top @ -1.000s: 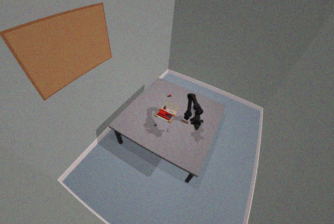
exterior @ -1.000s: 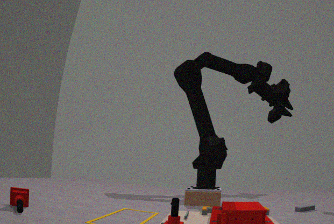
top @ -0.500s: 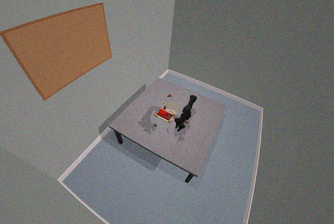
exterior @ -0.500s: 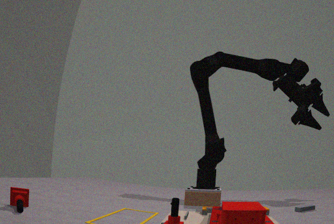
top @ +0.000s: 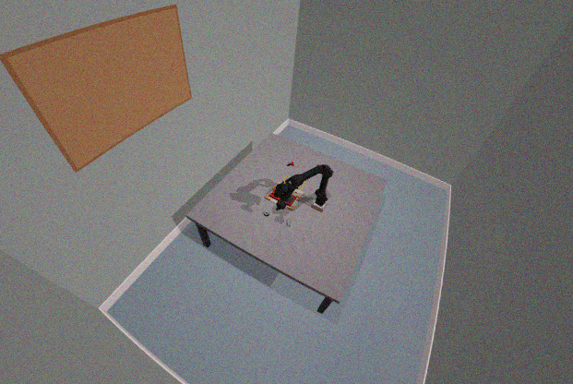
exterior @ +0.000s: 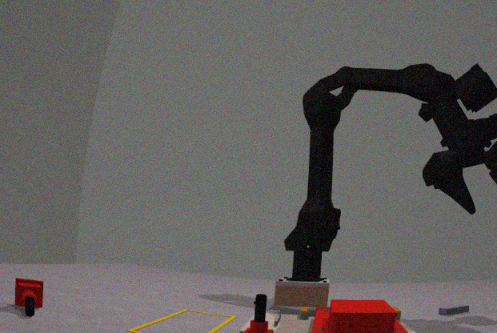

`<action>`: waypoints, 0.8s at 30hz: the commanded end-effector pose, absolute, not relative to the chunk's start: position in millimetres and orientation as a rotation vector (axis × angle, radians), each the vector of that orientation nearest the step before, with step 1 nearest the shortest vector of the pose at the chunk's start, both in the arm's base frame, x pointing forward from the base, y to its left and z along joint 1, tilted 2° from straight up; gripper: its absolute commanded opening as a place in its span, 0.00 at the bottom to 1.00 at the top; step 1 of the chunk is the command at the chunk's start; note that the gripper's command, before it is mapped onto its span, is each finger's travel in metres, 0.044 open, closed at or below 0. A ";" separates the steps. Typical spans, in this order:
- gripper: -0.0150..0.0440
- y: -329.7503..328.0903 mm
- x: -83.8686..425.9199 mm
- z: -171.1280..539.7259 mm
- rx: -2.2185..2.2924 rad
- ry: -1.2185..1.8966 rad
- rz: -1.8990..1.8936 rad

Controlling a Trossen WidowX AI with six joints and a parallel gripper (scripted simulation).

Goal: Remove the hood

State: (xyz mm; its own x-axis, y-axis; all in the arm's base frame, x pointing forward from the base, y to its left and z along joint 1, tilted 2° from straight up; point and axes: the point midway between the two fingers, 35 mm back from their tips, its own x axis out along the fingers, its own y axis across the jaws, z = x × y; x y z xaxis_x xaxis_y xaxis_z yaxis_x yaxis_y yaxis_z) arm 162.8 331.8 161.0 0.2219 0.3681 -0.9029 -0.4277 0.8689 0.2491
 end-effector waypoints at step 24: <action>1.00 145.7 320.4 89.0 -0.144 1.562 0.134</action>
State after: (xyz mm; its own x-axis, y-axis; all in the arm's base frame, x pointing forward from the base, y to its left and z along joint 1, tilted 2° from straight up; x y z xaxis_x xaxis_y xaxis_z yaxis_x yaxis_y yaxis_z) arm 320.0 147.0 91.3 0.0138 -0.0079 -0.9999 -0.1740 0.9847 -0.0102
